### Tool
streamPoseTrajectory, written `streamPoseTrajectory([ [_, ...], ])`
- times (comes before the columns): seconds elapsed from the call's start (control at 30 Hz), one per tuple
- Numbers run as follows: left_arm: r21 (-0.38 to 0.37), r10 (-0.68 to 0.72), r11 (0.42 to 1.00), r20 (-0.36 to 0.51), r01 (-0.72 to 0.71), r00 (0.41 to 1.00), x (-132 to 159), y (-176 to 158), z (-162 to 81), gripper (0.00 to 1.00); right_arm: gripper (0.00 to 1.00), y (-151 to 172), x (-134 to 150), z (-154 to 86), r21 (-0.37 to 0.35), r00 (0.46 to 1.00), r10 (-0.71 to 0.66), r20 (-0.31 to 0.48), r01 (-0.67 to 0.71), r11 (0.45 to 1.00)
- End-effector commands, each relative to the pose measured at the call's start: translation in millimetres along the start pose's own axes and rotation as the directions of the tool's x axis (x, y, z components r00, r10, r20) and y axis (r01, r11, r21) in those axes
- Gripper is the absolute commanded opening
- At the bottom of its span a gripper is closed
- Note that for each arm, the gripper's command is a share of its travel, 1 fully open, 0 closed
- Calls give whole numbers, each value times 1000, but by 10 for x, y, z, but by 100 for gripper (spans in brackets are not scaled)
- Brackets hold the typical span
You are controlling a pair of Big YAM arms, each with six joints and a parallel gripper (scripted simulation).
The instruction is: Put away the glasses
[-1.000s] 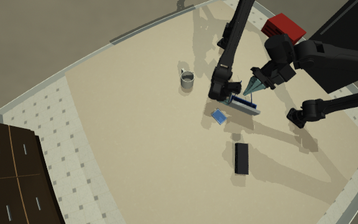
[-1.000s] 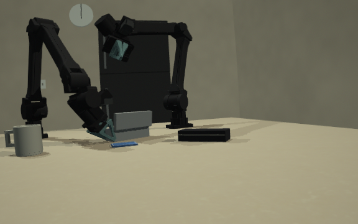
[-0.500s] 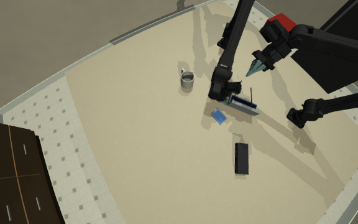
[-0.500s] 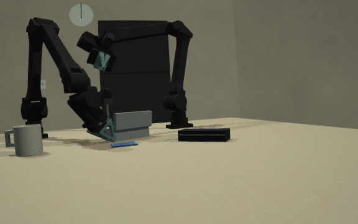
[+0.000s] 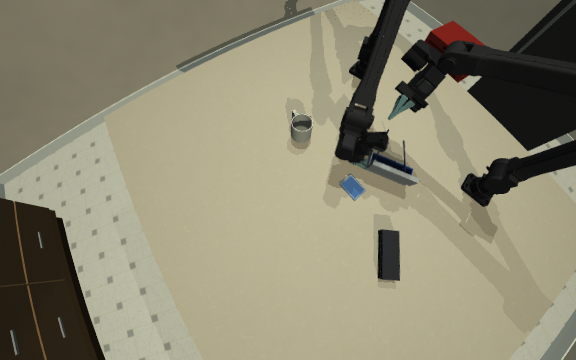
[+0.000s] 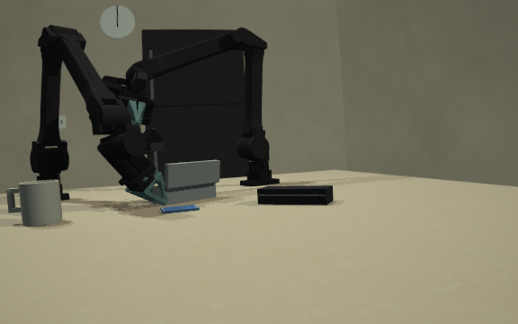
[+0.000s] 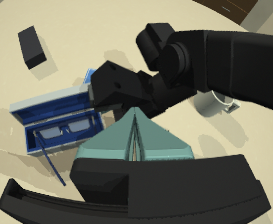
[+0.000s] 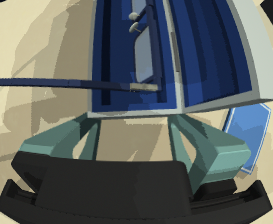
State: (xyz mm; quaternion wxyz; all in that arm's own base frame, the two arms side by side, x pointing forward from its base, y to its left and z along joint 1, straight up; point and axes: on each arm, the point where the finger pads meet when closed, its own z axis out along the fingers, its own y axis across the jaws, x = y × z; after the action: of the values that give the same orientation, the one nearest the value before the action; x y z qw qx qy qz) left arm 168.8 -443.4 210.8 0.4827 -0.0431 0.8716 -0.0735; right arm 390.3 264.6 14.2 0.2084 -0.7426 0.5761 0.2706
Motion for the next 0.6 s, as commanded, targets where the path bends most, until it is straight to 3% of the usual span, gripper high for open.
streamPoseTrajectory([
  [0.0,7,-24,1000,7,24,1000,4,-212,-50,0,57,-94,-72,-138,30,1000,-20,9,19,999],
  [0.07,-27,45,999,7,-44,999,279,-39,54,0,57,-94,-72,-138,30,1000,-20,9,19,999],
  [0.57,-60,133,990,30,-131,991,700,-58,144,0,57,-94,-72,-138,30,1000,-20,9,19,999],
])
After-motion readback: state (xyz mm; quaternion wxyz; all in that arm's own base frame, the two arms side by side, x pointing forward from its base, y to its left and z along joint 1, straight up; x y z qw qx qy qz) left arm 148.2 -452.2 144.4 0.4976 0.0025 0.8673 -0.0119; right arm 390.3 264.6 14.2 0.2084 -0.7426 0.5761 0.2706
